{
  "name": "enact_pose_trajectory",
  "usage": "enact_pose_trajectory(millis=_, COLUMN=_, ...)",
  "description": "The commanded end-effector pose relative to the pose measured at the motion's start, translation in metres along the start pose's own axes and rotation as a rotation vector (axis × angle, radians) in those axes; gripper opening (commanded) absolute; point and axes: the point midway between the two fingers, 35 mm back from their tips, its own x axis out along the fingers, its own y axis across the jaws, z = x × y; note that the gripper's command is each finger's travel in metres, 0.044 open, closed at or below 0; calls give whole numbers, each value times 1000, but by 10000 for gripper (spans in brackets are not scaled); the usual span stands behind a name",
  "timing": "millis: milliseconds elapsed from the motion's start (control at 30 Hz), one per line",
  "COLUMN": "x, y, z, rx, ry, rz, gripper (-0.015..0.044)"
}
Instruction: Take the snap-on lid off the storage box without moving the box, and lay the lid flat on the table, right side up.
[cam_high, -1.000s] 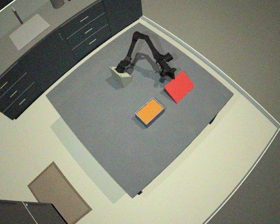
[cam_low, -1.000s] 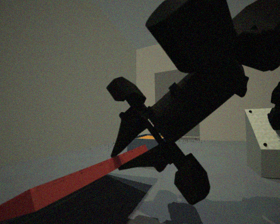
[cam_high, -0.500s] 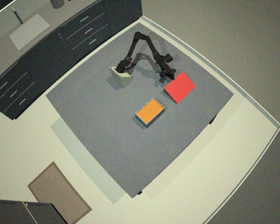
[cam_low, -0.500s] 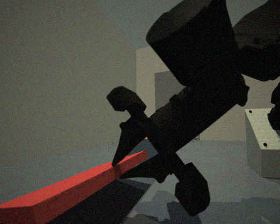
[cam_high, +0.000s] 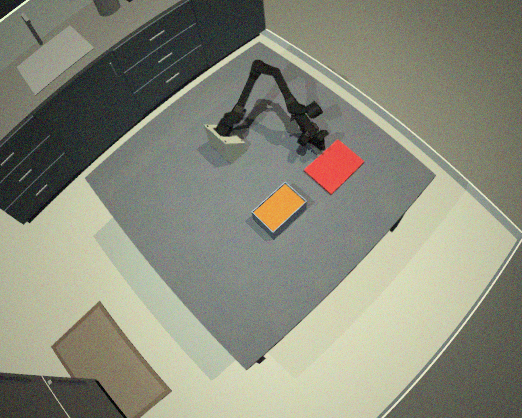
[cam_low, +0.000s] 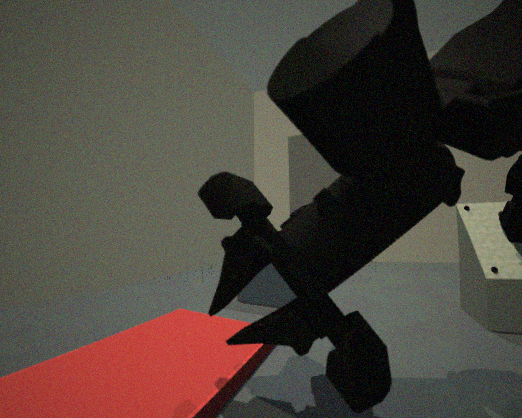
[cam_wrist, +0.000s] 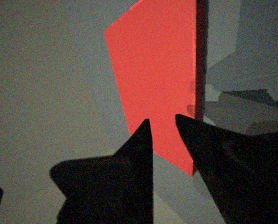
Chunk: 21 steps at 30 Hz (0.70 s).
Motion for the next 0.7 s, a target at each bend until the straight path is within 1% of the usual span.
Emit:
enact_pose_trajectory(millis=0, x=-1, y=1, z=-2, rx=0, ry=5, rz=-4, gripper=210)
enact_pose_trajectory(millis=67, x=-1, y=1, z=-2, rx=0, ry=5, rz=-4, gripper=263)
enact_pose_trajectory(millis=100, x=-1, y=1, z=-2, rx=0, ry=5, rz=-4, gripper=275)
enact_pose_trajectory(millis=133, x=-1, y=1, z=-2, rx=0, ry=5, rz=-4, gripper=275)
enact_pose_trajectory(millis=333, x=-9, y=-5, z=-2, rx=0, ry=4, rz=-5, gripper=433)
enact_pose_trajectory(millis=367, x=-10, y=-7, z=-1, rx=0, ry=4, rz=-5, gripper=440)
enact_pose_trajectory(millis=667, x=-24, y=-18, z=-1, rx=1, ry=4, rz=-5, gripper=440)
